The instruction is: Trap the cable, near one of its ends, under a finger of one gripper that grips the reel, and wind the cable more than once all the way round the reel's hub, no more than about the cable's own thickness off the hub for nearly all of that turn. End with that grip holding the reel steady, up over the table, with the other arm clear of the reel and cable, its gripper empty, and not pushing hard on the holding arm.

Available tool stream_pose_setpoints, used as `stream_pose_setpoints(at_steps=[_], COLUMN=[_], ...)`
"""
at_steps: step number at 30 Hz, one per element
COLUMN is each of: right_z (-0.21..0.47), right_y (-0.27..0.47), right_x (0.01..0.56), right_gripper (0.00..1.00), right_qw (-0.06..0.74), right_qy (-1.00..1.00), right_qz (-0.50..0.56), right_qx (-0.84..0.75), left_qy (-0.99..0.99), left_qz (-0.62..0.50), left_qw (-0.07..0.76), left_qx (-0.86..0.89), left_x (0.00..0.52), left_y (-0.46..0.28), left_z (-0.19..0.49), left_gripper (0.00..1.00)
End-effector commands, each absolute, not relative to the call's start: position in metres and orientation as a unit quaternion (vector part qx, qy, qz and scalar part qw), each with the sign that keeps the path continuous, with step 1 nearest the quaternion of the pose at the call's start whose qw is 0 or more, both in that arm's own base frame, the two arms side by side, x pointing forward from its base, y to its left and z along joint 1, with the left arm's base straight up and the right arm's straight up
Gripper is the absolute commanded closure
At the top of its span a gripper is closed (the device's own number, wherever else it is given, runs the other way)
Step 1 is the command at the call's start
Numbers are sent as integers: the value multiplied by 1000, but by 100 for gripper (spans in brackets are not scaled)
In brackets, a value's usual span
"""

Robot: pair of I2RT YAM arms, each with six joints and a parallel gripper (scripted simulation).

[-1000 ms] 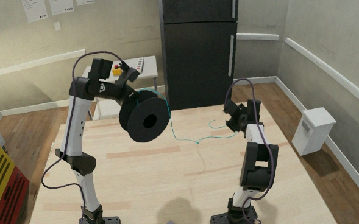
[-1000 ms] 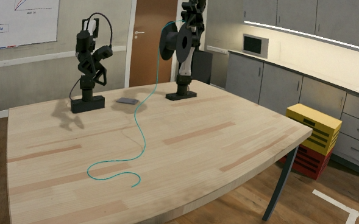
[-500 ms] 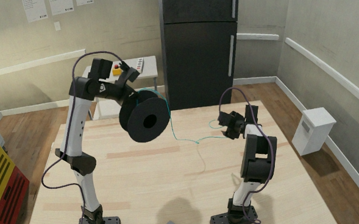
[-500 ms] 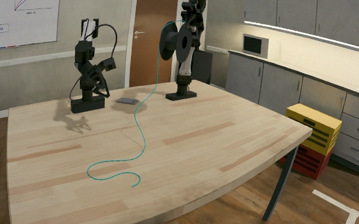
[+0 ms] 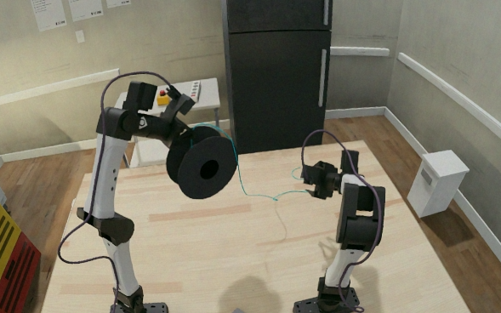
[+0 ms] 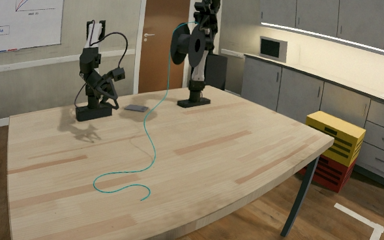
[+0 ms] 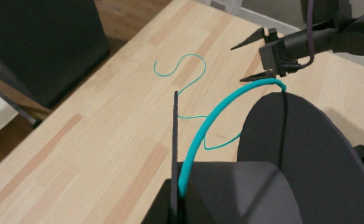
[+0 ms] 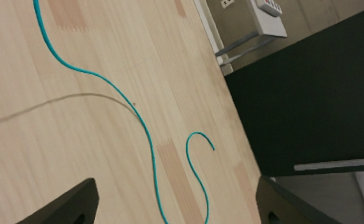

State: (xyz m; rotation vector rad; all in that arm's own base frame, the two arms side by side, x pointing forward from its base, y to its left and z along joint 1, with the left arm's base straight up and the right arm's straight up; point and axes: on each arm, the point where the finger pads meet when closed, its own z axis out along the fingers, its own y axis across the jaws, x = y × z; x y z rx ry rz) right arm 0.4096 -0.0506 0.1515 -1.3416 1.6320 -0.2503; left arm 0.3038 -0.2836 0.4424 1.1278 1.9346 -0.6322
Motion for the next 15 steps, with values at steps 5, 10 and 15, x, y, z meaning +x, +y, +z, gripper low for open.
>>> stream_pose_setpoints(at_steps=[5, 10, 15], right_z=[140, 140, 145], right_y=[-45, -46, -41], right_x=[404, 404, 403], right_gripper=[20, 20, 20], right_qw=[482, 480, 481], right_qy=[663, 664, 658], right_qz=[-88, -90, -95], right_qx=[-566, -566, -571], left_qy=[743, 743, 743], left_qz=[-262, -262, -262], left_qw=[428, 428, 428], left_qx=[443, 443, 443], left_x=[303, 303, 303], left_y=[-289, -289, -289], left_z=[463, 463, 463], left_gripper=[100, 100, 100])
